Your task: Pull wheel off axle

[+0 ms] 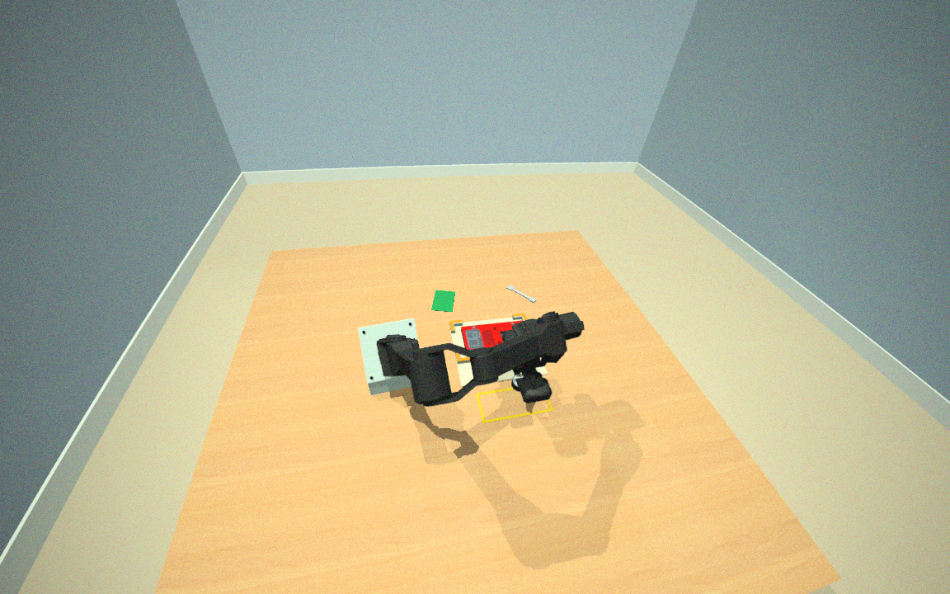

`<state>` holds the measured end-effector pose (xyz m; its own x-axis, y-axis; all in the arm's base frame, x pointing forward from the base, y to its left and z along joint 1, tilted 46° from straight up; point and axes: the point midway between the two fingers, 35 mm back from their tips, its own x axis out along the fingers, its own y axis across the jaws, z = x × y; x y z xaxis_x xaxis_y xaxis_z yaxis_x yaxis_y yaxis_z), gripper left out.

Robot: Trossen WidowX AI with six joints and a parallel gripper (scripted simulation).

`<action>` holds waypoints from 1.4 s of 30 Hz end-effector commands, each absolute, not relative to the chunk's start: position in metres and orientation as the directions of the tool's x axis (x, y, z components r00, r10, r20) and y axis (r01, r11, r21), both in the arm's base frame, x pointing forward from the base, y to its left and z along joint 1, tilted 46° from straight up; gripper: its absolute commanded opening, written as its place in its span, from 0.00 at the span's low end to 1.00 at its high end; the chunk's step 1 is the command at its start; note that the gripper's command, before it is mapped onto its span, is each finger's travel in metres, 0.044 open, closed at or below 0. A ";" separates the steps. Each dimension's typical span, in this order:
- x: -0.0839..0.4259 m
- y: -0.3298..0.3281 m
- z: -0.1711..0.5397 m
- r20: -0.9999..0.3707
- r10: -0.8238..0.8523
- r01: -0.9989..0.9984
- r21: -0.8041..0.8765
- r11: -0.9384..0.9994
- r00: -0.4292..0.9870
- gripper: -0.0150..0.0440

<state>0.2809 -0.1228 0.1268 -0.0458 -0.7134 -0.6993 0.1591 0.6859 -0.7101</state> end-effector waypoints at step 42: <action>0.276 -0.133 0.109 -0.701 -0.712 0.149 -0.708 0.690 -0.037 0.85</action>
<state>0.2814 -0.1390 0.1111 -0.0303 -0.7157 -0.6978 0.1553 0.6862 -0.7106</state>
